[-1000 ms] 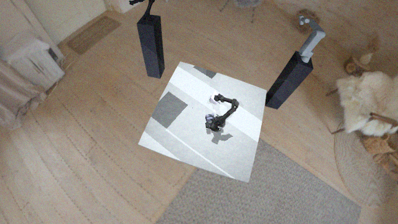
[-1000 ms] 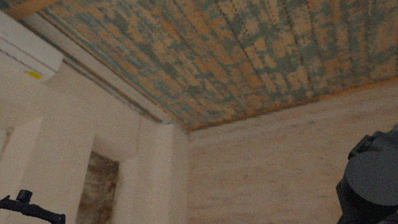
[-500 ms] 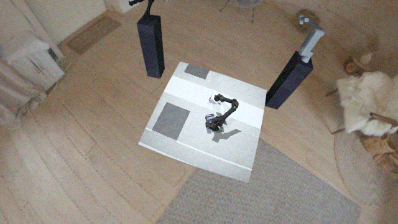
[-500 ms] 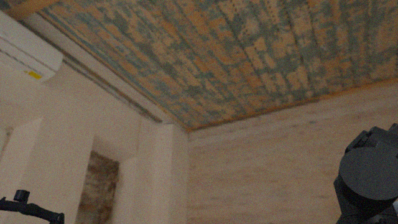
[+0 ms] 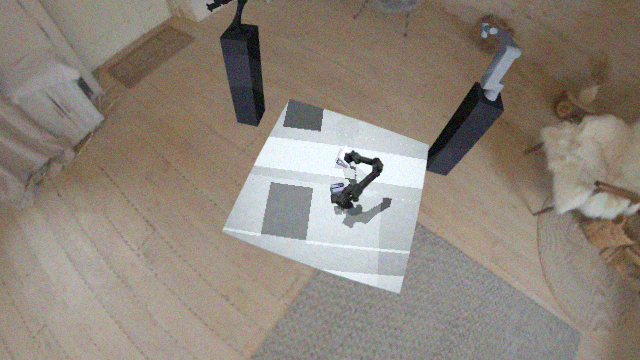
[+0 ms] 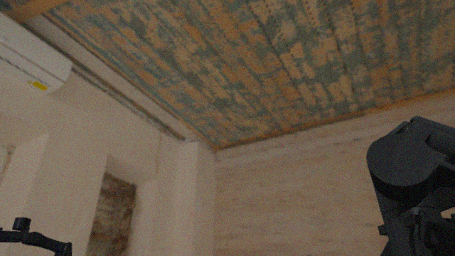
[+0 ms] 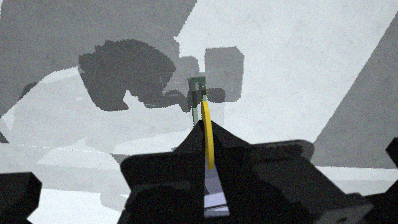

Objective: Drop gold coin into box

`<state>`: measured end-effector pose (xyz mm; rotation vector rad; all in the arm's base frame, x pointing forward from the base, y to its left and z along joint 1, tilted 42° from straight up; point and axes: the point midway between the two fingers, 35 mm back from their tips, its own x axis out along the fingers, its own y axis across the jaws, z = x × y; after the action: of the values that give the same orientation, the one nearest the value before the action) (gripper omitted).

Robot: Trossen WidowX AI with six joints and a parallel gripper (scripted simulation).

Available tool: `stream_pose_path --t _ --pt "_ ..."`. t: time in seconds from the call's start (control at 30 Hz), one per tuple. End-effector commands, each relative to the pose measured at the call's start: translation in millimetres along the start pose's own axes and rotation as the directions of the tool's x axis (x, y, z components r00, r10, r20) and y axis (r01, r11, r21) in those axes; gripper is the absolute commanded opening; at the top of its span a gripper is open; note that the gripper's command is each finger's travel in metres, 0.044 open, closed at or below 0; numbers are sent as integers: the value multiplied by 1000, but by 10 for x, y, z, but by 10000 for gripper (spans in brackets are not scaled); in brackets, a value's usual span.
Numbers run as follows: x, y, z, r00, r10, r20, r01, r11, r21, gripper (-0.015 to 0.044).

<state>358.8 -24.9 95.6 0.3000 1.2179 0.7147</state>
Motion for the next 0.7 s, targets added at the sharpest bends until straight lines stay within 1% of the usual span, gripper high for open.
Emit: stream_pose_path --t 0.0,0.53,0.6,0.67 --pt "-118 -6 13 1000 -9 3 9 1000 -7 0" --pt "-494 22 -15 1000 -7 4 7 1000 -6 0" --pt "-495 21 -15 1000 -7 4 7 1000 16 0" --pt "-495 21 -16 1000 -7 4 7 997 79 0"
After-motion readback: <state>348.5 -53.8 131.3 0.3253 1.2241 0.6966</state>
